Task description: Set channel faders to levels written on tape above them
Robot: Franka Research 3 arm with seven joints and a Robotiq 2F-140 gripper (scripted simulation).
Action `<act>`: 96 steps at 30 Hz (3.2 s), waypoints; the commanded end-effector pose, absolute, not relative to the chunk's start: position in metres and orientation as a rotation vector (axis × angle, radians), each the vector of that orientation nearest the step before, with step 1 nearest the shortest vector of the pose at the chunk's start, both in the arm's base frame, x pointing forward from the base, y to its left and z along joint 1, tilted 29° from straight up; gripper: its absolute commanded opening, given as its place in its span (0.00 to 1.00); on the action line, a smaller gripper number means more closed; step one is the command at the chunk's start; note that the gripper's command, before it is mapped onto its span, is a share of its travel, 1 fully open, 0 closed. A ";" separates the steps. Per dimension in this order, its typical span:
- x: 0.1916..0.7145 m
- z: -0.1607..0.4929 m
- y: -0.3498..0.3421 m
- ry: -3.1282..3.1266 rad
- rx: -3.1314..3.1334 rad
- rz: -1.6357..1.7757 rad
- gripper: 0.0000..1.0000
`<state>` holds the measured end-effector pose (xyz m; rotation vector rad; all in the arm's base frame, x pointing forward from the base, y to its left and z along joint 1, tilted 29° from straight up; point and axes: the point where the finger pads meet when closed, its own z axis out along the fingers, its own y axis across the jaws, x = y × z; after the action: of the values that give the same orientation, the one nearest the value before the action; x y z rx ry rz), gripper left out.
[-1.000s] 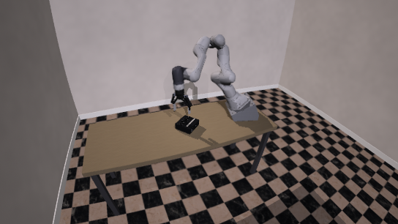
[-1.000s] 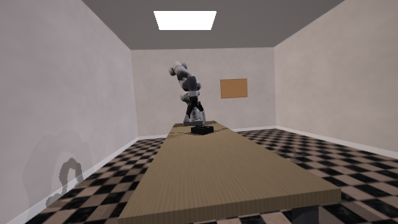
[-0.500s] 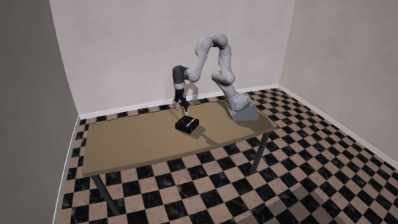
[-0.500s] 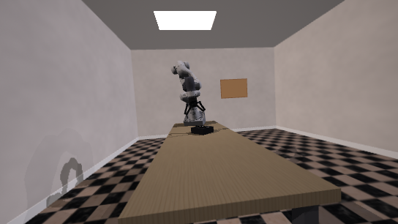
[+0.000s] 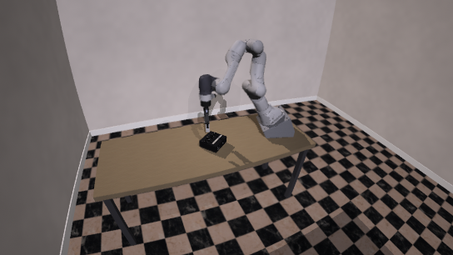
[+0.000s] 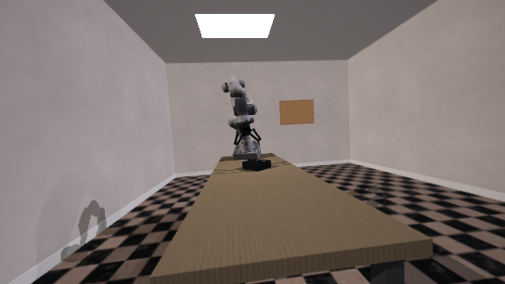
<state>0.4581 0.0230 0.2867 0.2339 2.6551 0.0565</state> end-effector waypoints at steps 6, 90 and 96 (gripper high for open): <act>0.461 0.289 0.025 2.519 0.750 0.131 1.00; 0.405 0.312 0.080 2.562 -0.364 -0.221 1.00; 0.405 0.312 0.080 2.532 -0.599 -0.293 1.00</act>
<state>0.4066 0.0834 0.3151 -0.2792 2.5551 -0.2113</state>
